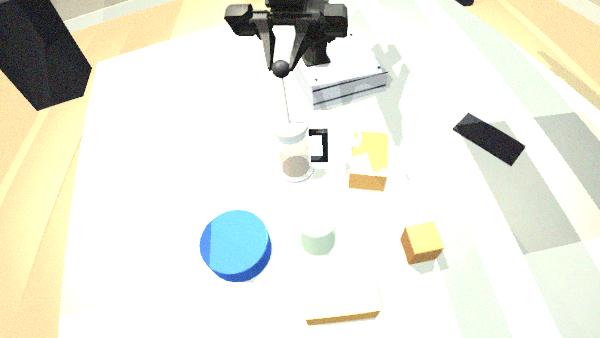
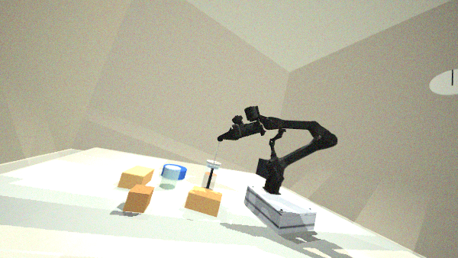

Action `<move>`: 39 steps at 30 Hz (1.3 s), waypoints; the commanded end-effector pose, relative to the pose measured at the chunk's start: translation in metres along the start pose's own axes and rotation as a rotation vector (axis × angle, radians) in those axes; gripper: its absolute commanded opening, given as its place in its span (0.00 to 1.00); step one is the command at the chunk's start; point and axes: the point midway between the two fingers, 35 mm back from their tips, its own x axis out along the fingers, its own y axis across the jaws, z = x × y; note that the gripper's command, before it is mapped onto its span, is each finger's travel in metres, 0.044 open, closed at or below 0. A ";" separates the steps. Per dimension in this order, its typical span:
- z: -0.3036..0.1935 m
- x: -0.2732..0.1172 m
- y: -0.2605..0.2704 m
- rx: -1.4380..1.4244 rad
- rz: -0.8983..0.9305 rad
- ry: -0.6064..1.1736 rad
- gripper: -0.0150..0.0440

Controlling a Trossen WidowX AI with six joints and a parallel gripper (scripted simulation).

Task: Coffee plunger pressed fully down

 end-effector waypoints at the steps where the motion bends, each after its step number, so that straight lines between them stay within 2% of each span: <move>1: -0.001 0.001 0.000 0.004 -0.001 0.002 0.45; 39: -0.045 0.039 0.000 0.004 0.000 0.001 0.45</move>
